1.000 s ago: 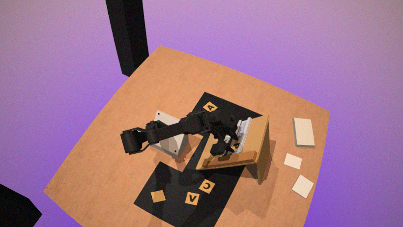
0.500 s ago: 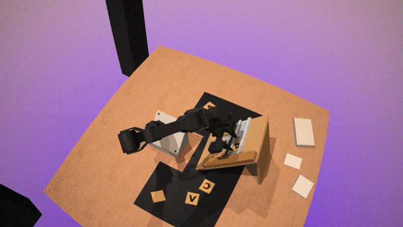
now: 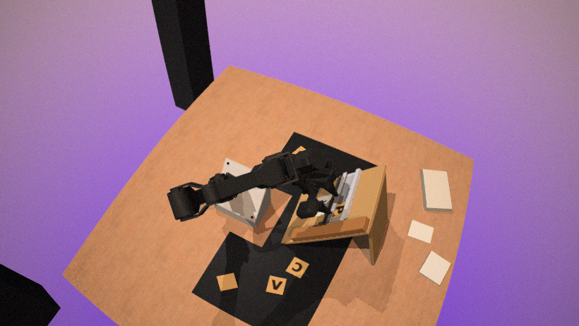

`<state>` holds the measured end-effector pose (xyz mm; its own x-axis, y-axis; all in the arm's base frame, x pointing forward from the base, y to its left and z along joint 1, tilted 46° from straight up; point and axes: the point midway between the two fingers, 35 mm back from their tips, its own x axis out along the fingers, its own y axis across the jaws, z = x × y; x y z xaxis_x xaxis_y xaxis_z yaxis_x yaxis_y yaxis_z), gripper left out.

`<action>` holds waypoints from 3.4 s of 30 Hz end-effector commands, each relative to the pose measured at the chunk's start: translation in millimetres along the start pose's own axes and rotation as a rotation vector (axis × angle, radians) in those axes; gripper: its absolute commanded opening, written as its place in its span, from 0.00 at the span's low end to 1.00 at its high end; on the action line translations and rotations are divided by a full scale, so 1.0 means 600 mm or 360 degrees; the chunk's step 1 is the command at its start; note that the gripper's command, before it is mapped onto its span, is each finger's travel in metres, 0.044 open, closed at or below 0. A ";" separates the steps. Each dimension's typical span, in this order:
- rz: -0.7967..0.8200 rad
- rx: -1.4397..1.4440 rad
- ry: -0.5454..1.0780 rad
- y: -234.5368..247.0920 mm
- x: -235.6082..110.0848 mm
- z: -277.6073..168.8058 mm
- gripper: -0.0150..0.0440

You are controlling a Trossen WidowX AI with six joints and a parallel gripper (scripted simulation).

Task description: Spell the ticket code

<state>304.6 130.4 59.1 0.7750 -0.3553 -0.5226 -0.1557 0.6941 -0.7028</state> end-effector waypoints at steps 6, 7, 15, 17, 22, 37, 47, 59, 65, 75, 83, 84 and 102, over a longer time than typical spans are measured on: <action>-0.0003 0.0006 -0.0004 0.000 -0.011 0.000 0.75; -0.0003 0.0006 -0.0004 0.000 -0.012 0.000 0.75; -0.0003 0.0005 -0.0003 0.000 -0.019 0.001 0.75; -0.0003 0.0005 -0.0003 0.000 -0.021 0.001 0.75; -0.0003 0.0005 -0.0003 -0.001 -0.025 0.002 0.75; 0.0002 -0.0003 0.0002 0.000 -0.025 0.000 0.26; 0.0005 -0.0003 0.0010 0.001 -0.024 0.001 0.25; 0.0092 -0.0006 0.0634 0.049 0.005 0.038 0.25; 0.0030 0.0012 0.1006 0.056 0.006 0.041 0.25; 0.0001 0.0017 0.1099 0.055 0.005 0.041 0.25; 0.0001 0.0017 0.1098 0.056 0.013 0.039 0.25; 0.0001 0.0017 0.1098 0.056 0.014 0.039 0.25; 0.0000 0.0018 0.1098 0.055 0.028 0.041 0.25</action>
<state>325.5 163.0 39.2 0.2029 -0.6703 -0.7138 -0.1455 0.7002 -0.6989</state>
